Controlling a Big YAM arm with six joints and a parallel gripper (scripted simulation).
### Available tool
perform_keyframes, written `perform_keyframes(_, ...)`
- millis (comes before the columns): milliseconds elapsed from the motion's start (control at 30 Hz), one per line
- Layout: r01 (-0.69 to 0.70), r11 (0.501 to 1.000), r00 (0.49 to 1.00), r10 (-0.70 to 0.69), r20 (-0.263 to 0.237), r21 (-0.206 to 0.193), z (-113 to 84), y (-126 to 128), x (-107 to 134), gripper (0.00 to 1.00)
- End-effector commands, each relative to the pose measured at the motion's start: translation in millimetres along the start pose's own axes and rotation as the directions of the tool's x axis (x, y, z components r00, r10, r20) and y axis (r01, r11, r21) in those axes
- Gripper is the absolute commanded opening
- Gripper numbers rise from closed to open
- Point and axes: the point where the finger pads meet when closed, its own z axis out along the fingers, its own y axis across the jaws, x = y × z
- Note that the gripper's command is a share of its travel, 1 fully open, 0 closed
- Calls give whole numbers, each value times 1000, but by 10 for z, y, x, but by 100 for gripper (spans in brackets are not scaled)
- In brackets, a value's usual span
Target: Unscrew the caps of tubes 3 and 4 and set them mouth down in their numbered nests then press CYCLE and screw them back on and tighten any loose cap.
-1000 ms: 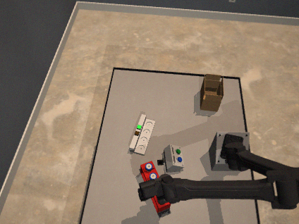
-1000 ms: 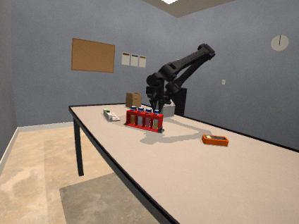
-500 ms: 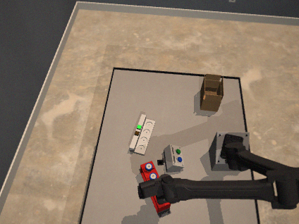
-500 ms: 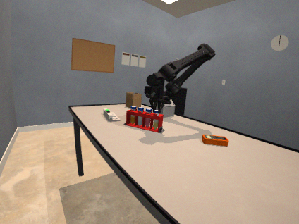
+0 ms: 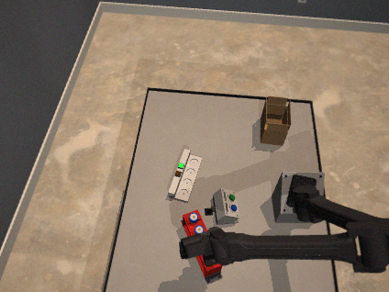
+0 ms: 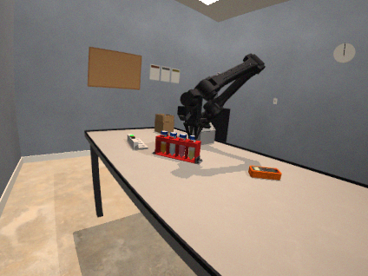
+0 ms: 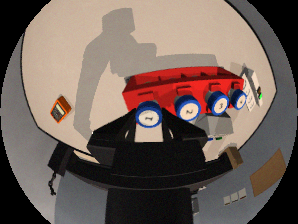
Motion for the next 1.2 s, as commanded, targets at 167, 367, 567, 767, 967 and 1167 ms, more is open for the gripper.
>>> perform_keyframes(167, -132, 991, 991, 132, 2, 2, 4, -14, 13, 0)
perform_keyframes(367, -132, 991, 991, 132, 2, 2, 4, -14, 13, 0)
perform_keyframes(567, -111, 994, 994, 111, 16, -2, -48, 34, -69, 49)
perform_keyframes(767, -111, 994, 994, 111, 16, -2, -47, 34, -69, 49)
perform_keyframes(967, -132, 991, 991, 132, 28, -2, -150, 17, -66, 49)
perform_keyframes(1167, -95, 995, 994, 95, 45, -7, -358, 80, -152, 49)
